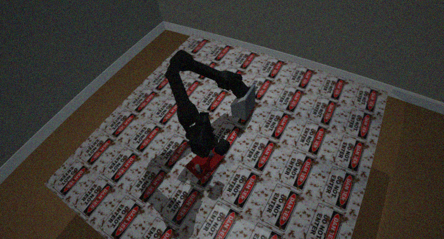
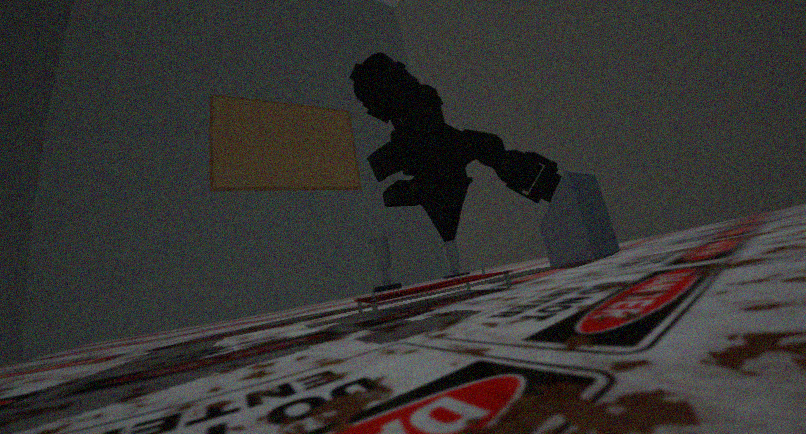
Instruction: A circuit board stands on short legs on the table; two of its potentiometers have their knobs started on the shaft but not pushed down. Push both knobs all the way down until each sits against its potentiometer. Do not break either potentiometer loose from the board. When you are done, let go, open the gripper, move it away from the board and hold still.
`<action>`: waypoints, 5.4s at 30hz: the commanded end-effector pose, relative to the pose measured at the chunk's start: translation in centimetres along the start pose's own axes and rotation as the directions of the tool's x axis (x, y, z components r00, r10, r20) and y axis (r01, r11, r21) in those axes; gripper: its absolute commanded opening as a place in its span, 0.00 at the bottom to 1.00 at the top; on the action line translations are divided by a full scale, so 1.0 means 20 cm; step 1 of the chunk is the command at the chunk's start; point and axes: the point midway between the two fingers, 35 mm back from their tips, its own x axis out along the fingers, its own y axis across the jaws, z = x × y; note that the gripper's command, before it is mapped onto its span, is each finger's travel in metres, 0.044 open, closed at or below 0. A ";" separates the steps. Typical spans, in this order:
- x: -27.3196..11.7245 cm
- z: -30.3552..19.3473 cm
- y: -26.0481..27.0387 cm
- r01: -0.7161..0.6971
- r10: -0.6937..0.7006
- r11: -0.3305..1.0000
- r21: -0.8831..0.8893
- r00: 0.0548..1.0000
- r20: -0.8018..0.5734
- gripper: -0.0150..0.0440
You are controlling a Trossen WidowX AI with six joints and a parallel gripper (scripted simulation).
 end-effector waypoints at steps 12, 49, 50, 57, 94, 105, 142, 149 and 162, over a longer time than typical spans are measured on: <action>-0.05 0.00 -0.01 0.007 -0.007 1.000 0.004 1.000 -0.005 0.39; -0.16 0.21 0.01 0.025 0.001 0.520 -0.854 1.000 0.030 0.25; -0.16 0.21 0.01 0.025 0.001 0.490 -0.871 1.000 0.029 0.25; -0.18 0.25 0.01 0.025 0.001 0.266 -0.964 1.000 0.026 0.25; -0.26 0.42 -0.01 0.004 0.000 -0.851 -0.525 1.000 0.007 0.25; -0.29 0.46 -0.01 0.000 0.000 -0.986 -0.169 1.000 0.001 0.25; -0.09 0.47 -0.02 -0.002 -0.002 -1.000 -0.014 1.000 -0.001 0.25; -0.10 0.47 -0.02 -0.002 -0.002 -1.000 -0.014 1.000 -0.001 0.25; -0.08 0.47 -0.02 -0.002 -0.002 -1.000 -0.014 1.000 -0.001 0.25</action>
